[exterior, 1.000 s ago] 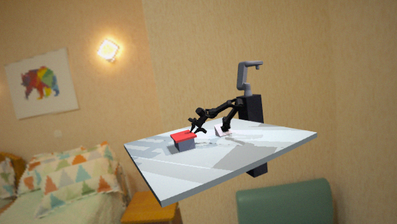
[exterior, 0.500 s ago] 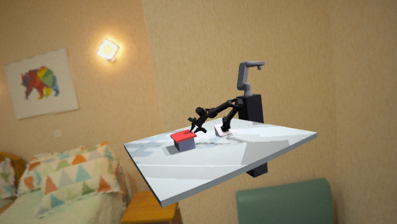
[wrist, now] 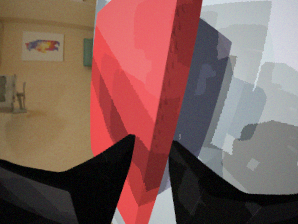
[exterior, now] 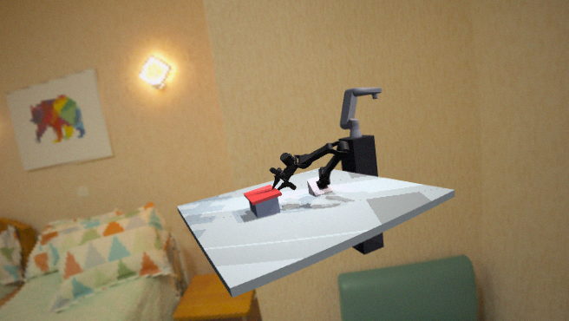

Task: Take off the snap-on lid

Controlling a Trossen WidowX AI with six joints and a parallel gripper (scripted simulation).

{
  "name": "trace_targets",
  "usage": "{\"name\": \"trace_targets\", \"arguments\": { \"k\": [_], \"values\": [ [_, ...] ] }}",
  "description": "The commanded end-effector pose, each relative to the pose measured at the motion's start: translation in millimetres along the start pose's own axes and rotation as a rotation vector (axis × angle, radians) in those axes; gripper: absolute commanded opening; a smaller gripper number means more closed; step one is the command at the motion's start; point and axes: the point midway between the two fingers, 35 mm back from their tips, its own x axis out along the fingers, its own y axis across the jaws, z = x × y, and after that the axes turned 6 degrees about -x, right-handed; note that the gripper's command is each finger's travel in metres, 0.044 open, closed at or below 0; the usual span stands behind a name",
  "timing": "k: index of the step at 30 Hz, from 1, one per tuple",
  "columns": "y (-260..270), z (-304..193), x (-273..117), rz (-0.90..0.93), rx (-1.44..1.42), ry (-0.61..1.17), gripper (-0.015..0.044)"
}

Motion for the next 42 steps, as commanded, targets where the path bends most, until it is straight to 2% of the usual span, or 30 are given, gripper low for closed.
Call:
{"name": "trace_targets", "arguments": {
  "k": [1,42],
  "values": [
    [1.7,0.1,-1.1,0.001,-0.002,0.001,0.0],
    [3.4,0.4,0.9,0.0,-0.001,0.0,0.0]
  ]
}}
